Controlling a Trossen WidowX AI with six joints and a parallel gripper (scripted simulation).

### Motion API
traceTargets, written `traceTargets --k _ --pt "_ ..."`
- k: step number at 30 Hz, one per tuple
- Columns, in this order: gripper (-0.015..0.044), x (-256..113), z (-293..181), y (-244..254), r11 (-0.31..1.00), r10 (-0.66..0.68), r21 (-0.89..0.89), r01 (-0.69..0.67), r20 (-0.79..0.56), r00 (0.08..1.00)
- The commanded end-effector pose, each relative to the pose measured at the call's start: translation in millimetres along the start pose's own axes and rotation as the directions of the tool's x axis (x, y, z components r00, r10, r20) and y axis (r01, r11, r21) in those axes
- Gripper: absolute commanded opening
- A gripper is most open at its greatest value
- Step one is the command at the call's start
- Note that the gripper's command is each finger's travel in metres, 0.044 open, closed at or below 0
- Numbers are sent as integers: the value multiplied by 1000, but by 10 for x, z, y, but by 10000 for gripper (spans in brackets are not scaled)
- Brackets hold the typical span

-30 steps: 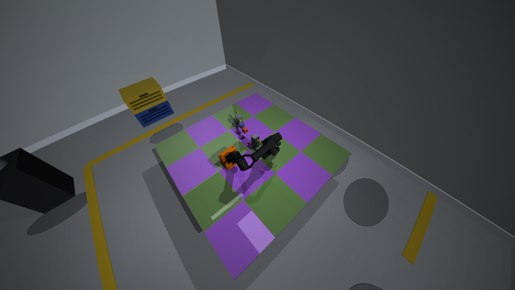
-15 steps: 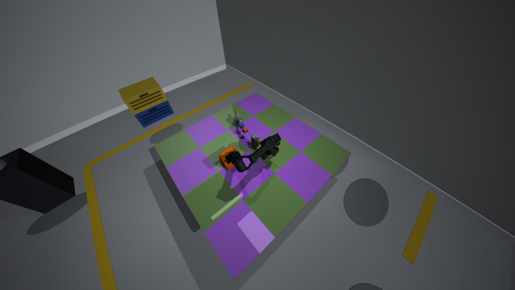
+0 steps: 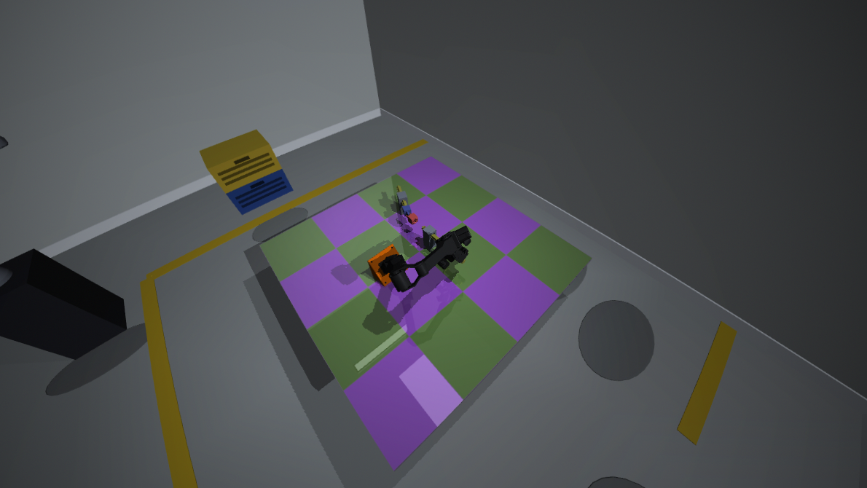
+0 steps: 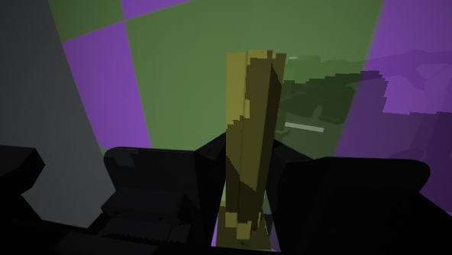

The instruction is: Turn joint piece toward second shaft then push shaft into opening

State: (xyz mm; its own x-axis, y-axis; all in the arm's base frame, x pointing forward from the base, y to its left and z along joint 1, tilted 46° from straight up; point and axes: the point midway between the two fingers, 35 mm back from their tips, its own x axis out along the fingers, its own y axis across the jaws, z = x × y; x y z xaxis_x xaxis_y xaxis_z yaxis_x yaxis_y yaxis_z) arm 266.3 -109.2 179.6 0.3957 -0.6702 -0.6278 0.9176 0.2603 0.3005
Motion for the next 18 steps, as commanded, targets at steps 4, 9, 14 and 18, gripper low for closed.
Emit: traceTargets --k 4,9,14,18 --pt "67 4 -27 3 999 40 0 -40 -5 999" --pt "67 4 -33 3 998 62 0 -62 -5 998" --pt "67 4 -40 3 997 84 0 -84 -5 996" --pt "67 4 -44 3 995 101 0 -101 -5 995"
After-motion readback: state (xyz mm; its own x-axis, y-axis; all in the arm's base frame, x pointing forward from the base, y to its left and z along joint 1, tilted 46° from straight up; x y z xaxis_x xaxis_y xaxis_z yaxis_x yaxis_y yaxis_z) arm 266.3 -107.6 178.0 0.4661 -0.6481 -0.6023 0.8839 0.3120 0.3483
